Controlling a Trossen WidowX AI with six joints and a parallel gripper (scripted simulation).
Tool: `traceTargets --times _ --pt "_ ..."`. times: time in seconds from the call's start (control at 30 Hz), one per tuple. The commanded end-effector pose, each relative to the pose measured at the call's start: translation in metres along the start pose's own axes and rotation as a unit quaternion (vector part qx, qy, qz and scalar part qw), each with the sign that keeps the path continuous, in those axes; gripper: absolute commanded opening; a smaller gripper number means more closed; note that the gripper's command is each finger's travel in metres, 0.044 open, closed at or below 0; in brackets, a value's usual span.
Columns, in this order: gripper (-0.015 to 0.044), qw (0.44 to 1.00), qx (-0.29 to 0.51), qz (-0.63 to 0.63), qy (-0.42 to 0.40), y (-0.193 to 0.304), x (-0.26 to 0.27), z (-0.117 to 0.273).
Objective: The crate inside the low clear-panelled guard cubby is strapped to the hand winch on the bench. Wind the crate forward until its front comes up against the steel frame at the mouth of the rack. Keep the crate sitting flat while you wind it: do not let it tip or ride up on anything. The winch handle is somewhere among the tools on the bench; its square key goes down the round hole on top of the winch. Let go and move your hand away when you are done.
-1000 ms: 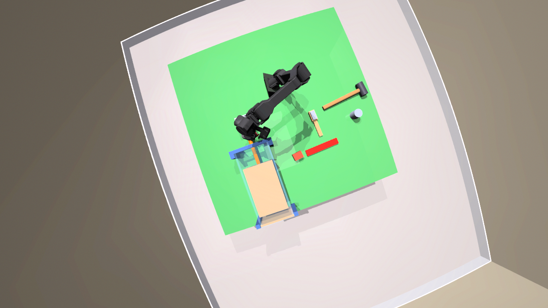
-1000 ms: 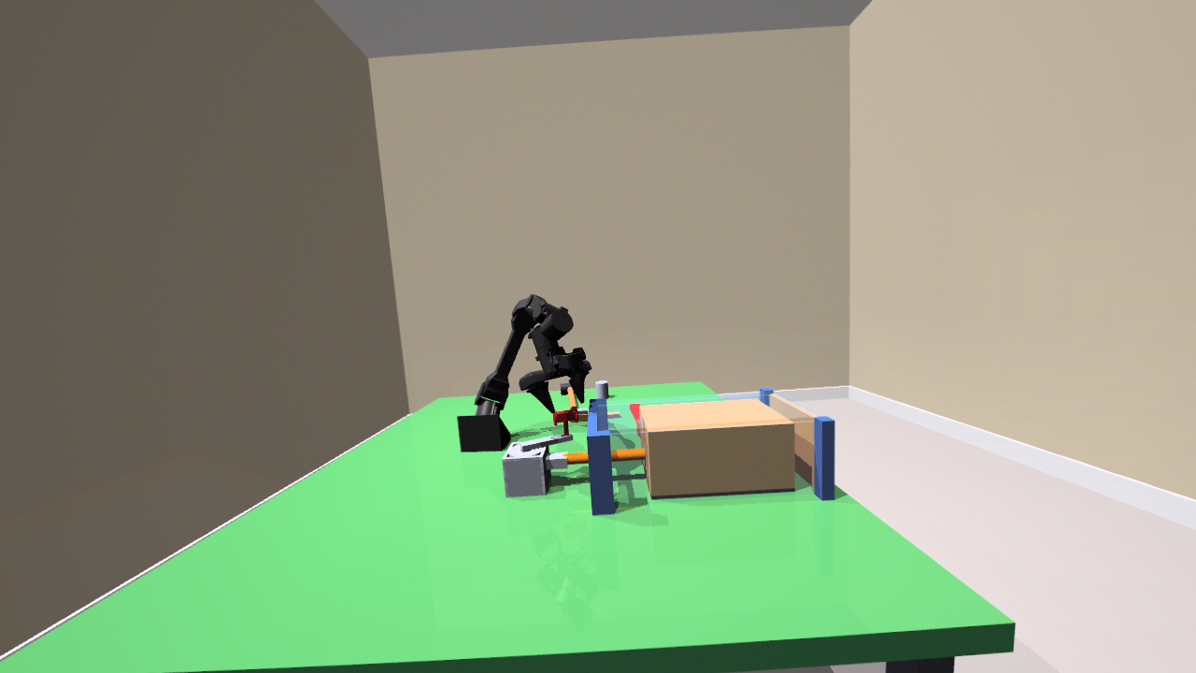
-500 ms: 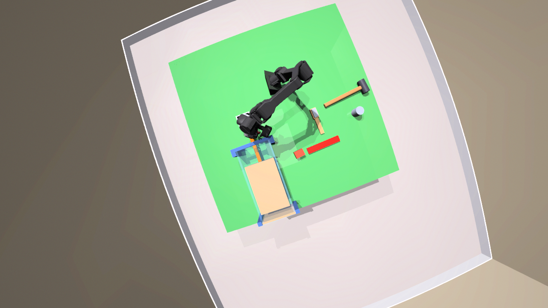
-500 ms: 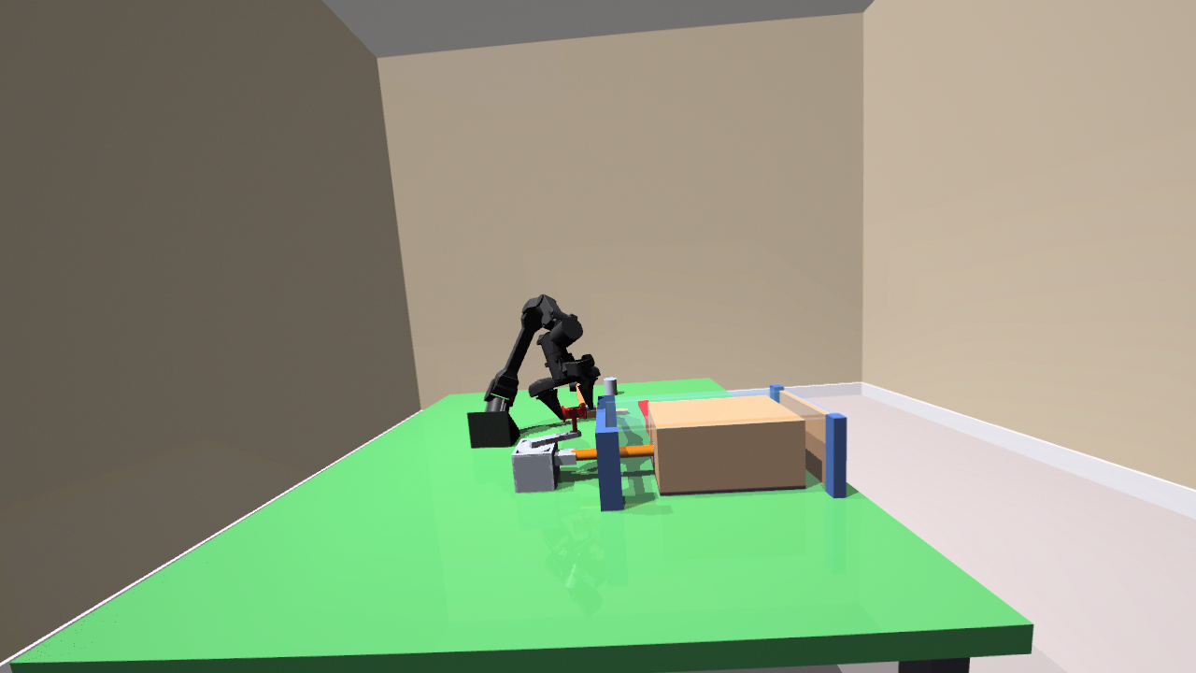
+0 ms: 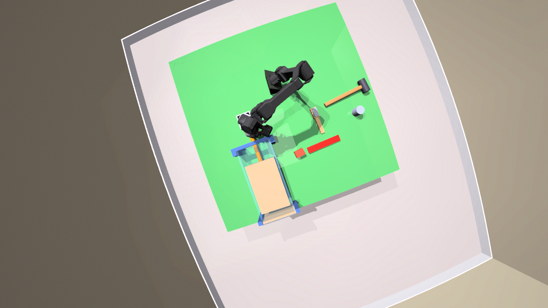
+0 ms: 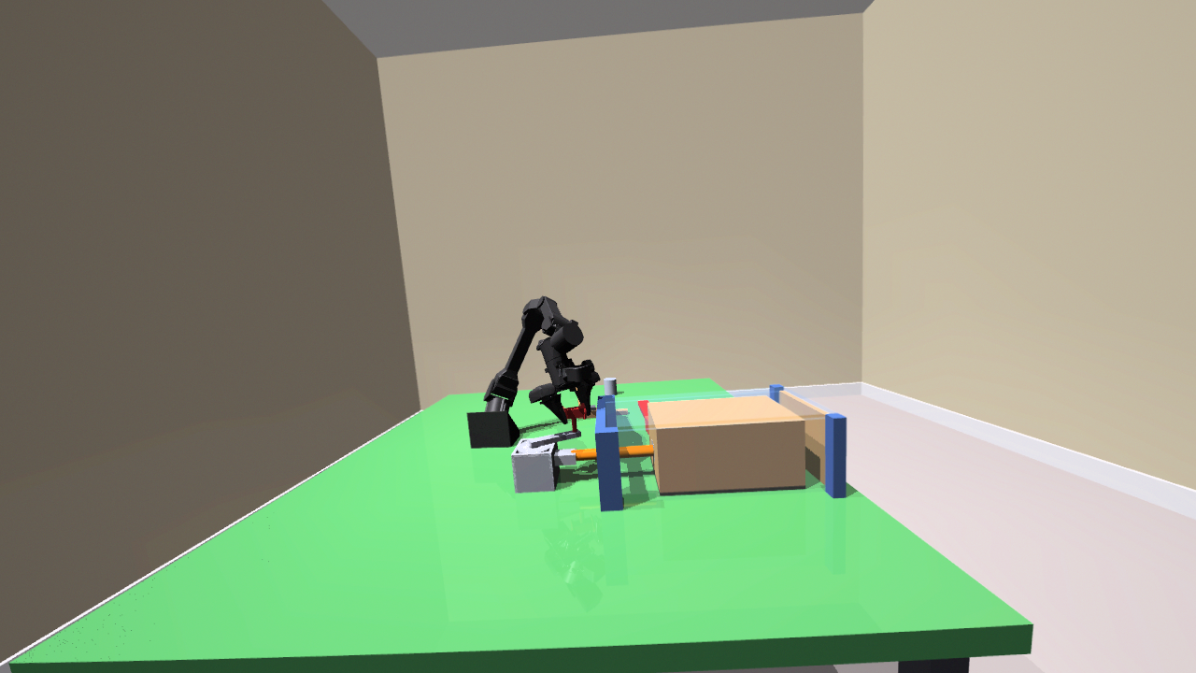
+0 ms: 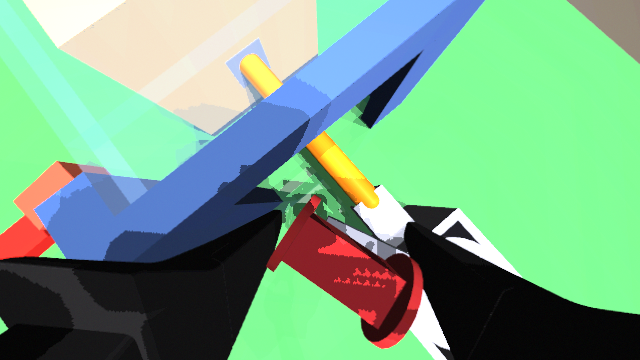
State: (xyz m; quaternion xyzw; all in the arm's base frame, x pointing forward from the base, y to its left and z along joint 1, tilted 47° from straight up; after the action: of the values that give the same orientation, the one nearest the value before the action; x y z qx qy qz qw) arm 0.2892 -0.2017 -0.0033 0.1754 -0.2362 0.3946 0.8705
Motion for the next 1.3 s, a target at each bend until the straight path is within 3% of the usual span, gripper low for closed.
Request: traceTargets --times 0.0,0.37,0.63,1.27 --pt "0.0276 1.0 0.0 0.0 0.003 -0.0002 -0.0003 0.0002" --pt "0.0202 1.0 0.0 0.0 0.003 -0.0002 -0.0003 0.0002" --pt "0.0 1.0 0.0 0.0 0.003 -0.0002 -0.0003 0.0002" --pt "0.0 1.0 0.0 0.0 0.003 -0.0002 -0.0003 0.0002"
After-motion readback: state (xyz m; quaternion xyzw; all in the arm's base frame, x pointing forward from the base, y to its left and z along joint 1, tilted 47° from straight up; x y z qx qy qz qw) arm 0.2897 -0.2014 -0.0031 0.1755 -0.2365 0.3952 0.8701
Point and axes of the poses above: the point midway between the two fingers, 35 mm back from their tips, its own z axis back along the fingers, its own x axis across the jaws, y = z × x, the point moved 8 cm from there along z, back along the fingers
